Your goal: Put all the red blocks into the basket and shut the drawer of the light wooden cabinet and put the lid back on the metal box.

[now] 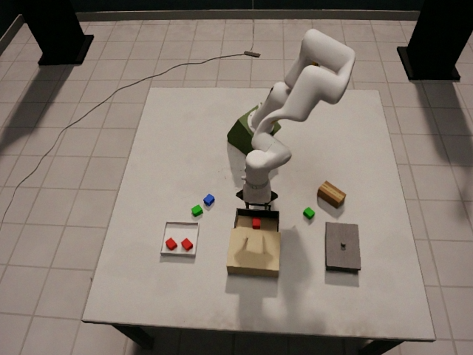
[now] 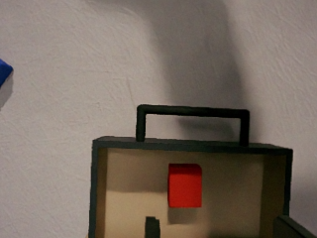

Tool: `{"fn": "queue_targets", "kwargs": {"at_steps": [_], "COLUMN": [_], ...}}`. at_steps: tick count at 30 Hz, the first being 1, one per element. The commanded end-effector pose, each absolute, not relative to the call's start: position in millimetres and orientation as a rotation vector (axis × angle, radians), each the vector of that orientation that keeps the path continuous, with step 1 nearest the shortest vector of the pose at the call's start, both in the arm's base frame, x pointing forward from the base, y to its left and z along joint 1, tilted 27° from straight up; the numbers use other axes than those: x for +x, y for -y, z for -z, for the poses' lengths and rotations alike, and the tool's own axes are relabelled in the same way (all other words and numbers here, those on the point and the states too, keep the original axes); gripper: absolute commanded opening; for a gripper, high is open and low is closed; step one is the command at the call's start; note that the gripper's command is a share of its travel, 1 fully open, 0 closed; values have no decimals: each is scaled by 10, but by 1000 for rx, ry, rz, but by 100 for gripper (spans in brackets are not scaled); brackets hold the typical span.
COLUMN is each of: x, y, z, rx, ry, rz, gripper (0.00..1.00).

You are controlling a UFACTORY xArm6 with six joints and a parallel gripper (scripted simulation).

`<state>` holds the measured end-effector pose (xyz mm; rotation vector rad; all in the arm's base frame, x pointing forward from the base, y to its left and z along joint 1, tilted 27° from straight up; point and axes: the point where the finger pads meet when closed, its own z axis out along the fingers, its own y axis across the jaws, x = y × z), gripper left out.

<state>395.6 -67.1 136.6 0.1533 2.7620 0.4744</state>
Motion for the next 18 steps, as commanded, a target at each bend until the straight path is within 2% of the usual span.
{"fn": "queue_targets", "kwargs": {"at_steps": [1,18], "x": [3965,3979], "y": [677,666], "z": [-1378,-1344], "rx": [153,152], "ry": [-2759,-2759], "rz": [-472,-473], "gripper": [69,69]}}
